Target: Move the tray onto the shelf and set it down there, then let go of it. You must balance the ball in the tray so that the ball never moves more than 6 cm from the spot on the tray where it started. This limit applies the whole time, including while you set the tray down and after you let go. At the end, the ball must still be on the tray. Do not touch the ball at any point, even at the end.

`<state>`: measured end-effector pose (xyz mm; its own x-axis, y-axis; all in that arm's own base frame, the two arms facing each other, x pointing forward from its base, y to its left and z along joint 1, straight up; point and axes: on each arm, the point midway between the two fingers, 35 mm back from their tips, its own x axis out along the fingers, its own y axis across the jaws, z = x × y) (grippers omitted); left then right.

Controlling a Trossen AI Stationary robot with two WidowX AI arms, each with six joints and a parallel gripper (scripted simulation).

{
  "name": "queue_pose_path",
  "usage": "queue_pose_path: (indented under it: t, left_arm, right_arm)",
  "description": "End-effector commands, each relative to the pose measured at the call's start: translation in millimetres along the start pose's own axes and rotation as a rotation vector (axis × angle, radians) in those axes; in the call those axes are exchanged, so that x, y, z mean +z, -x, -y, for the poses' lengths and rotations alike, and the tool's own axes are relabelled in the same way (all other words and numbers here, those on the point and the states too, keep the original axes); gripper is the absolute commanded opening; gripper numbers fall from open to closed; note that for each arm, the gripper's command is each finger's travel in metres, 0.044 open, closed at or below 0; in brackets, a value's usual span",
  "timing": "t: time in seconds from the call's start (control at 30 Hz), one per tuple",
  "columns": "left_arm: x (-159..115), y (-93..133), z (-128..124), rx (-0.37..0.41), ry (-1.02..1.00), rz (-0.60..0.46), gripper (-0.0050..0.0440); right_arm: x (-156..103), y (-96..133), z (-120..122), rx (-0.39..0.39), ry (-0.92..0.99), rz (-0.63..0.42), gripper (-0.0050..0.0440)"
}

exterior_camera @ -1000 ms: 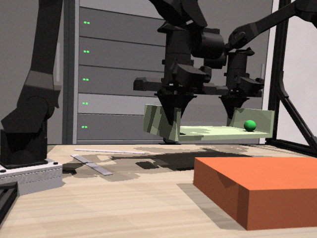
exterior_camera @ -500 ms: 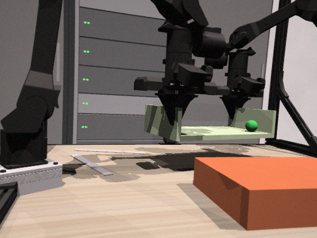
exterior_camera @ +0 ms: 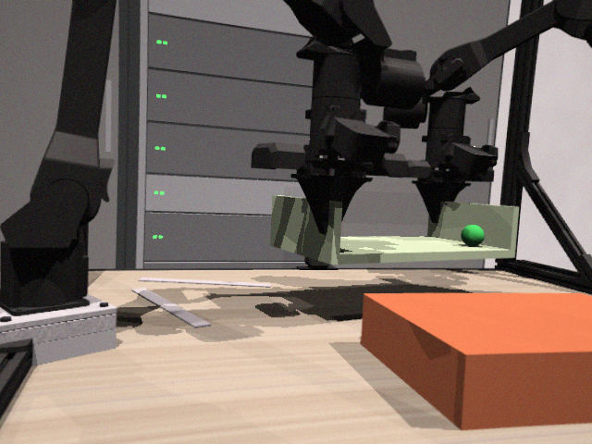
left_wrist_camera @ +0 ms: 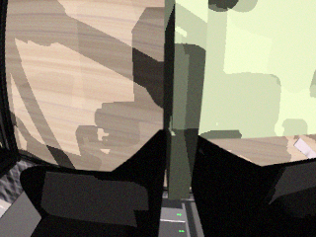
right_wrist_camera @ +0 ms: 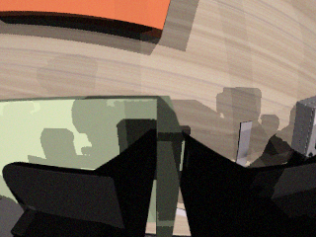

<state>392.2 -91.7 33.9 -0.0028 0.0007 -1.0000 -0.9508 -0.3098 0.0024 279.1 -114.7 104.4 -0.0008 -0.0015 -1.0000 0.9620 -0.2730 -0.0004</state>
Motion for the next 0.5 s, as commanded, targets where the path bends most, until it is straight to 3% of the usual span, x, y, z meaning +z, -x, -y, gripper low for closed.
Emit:
queue_pose_path:
  t: [0.0,0.47]
  left_arm:
    - [1.6,1.7,-0.3,0.003,-0.001,-0.009,0.0020]
    - [7.4,1.8,0.5,0.004,-0.001,-0.009,0.0020]
  right_arm:
    - [0.3,1.1,-0.1,0.007,-0.001,-0.009,0.0020]
    - [6.1,1.0,0.7,0.007,-0.001,-0.009,0.0020]
